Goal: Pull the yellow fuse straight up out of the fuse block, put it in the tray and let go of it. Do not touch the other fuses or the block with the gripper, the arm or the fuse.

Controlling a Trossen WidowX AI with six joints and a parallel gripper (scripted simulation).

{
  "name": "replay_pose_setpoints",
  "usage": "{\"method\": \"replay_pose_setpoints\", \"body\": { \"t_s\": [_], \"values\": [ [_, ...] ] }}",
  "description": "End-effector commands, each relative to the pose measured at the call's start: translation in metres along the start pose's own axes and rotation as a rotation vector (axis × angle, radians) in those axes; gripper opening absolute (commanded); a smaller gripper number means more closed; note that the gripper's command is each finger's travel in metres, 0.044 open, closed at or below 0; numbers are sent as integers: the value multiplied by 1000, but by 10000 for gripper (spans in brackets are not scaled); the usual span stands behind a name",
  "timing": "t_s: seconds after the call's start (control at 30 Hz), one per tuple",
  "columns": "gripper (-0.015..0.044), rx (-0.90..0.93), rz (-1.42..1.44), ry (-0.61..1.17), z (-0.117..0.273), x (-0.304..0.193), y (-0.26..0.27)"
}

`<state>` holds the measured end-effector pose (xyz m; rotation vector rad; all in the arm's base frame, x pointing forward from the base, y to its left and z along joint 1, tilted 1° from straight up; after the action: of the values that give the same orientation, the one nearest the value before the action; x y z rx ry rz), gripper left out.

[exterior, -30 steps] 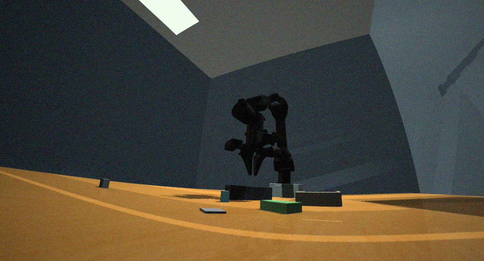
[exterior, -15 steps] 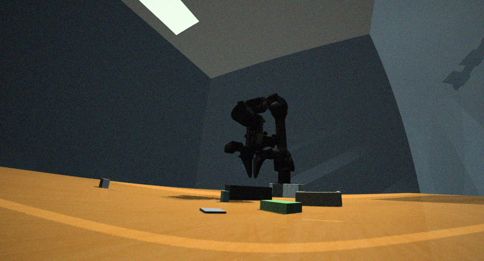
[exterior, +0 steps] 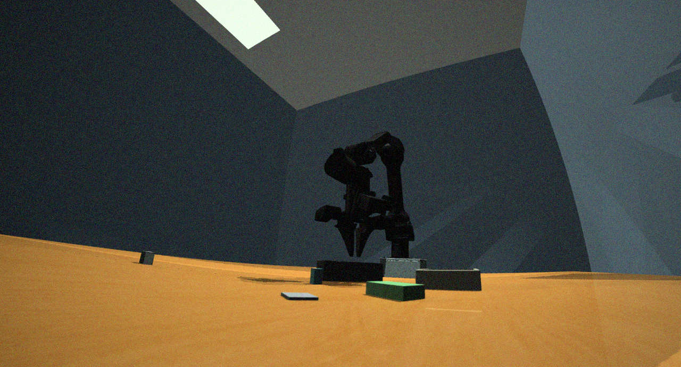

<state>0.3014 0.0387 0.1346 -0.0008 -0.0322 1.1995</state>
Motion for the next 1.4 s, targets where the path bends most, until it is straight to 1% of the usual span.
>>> {"method": "replay_pose_setpoints", "body": {
  "t_s": [0.0, 1.0, 1.37],
  "values": [
    [74, 7, 6, 0, -5, -1, 1],
    [74, 7, 6, 0, -19, -1, 1],
    [1, 4, 0, 2, -18, -1, 1]
  ]
}}
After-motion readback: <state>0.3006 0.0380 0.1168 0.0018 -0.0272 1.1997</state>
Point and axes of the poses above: the point midway between the two fingers, 35 mm back from their tips, its own z axis back along the fingers, its own y axis across the jaws, x = y × z, the point moved 10 cm from there along z, back along the fingers, and after that the axes turned 2 degrees about z, right-handed, at the moved point
